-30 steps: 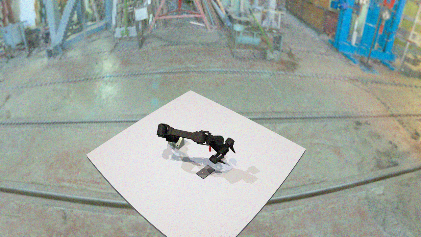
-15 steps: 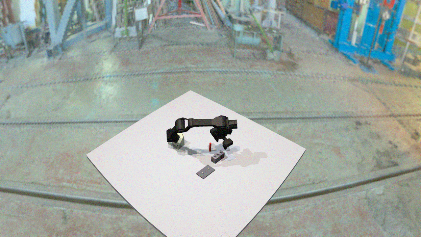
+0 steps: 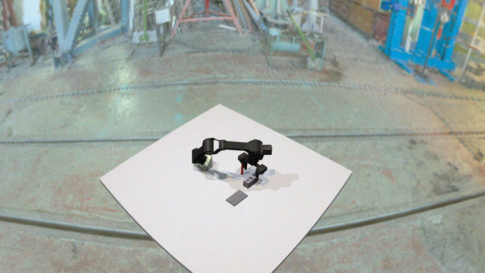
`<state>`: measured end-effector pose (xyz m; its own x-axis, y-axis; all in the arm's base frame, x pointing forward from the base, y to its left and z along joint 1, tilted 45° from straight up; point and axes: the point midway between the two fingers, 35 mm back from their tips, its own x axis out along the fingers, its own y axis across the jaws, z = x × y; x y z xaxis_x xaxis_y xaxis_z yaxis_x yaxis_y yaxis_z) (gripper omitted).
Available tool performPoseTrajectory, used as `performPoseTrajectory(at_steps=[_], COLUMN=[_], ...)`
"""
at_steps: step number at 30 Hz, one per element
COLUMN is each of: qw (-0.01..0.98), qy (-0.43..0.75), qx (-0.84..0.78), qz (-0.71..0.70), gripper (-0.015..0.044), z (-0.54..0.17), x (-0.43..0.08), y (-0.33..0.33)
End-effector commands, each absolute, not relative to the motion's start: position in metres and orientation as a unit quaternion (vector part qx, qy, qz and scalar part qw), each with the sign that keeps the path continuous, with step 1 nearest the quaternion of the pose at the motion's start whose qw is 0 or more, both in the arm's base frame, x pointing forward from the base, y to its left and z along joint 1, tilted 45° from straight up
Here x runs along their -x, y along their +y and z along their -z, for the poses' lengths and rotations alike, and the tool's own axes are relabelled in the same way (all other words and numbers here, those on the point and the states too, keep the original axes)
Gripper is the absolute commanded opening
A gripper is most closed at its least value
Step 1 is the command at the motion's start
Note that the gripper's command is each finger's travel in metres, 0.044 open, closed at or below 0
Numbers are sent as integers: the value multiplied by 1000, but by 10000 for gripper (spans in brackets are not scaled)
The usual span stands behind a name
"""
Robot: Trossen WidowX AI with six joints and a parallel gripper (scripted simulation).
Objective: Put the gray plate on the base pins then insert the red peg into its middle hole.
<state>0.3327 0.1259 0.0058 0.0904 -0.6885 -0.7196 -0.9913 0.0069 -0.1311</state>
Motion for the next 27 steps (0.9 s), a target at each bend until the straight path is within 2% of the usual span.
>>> performPoseTrajectory(at_steps=[1, 27], qw=[321, 321], qy=[629, 628], qx=[668, 669], qz=[-235, -234], gripper=[440, 440], z=[1, 35], x=[-333, -341], y=[119, 87])
